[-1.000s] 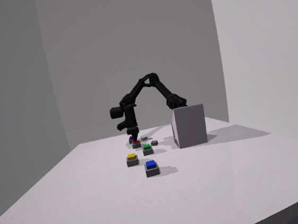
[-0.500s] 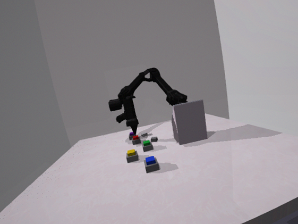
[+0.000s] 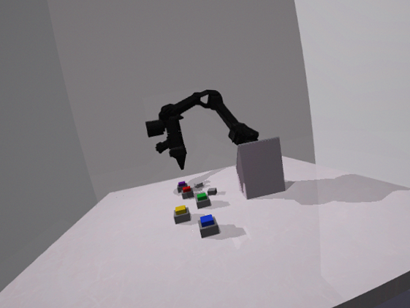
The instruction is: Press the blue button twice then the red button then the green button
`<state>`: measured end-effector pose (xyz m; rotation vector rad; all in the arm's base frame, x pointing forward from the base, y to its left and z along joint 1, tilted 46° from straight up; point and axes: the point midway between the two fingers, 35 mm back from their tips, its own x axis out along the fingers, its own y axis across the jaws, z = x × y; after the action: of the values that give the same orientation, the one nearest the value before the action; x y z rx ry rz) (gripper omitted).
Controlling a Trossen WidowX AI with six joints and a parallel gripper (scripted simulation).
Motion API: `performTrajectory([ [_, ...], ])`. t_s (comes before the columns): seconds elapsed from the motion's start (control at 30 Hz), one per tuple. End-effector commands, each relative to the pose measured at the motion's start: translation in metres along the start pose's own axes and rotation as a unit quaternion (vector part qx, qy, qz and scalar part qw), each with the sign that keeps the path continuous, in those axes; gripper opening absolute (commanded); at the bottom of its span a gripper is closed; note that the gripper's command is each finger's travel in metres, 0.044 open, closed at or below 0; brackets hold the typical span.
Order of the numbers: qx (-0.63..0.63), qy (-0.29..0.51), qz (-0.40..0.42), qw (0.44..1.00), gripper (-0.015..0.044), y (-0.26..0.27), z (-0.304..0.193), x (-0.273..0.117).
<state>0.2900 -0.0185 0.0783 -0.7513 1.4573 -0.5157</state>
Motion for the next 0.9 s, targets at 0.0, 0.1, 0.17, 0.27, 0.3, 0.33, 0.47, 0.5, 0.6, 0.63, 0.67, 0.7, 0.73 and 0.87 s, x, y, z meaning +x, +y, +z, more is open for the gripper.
performTrajectory([
  [0.0, -0.001, -0.003, 0.007, 1.0, 0.002, 0.028, -0.006, -0.007],
  [0.1, -0.002, -0.003, 0.011, 1.0, 0.002, 0.082, -0.026, -0.008],
  [0.17, -0.001, -0.002, 0.008, 1.0, 0.002, 0.106, -0.041, -0.007],
  [0.27, 0.0, -0.001, 0.005, 1.0, 0.002, 0.119, -0.051, -0.006],
  [0.3, 0.0, -0.001, 0.005, 1.0, 0.002, 0.119, -0.051, -0.006],
  [0.33, 0.0, -0.001, 0.005, 1.0, 0.002, 0.119, -0.051, -0.006],
  [0.47, 0.0, -0.001, 0.005, 1.0, 0.002, 0.119, -0.051, -0.006],
  [0.5, 0.0, -0.001, 0.005, 1.0, 0.002, 0.119, -0.05, -0.004],
  [0.6, 0.0, -0.002, 0.005, 1.0, 0.002, 0.12, -0.049, 0.033],
  [0.63, 0.0, -0.001, 0.004, 1.0, 0.002, 0.119, -0.049, 0.046],
  [0.67, 0.0, -0.001, 0.004, 1.0, 0.002, 0.119, -0.05, 0.053],
  [0.7, 0.0, -0.001, 0.003, 1.0, 0.002, 0.119, -0.051, 0.056],
  [0.73, 0.0, -0.001, 0.003, 1.0, 0.002, 0.119, -0.051, 0.056],
  [0.87, 0.0, -0.001, 0.003, 1.0, 0.002, 0.119, -0.051, 0.056],
])
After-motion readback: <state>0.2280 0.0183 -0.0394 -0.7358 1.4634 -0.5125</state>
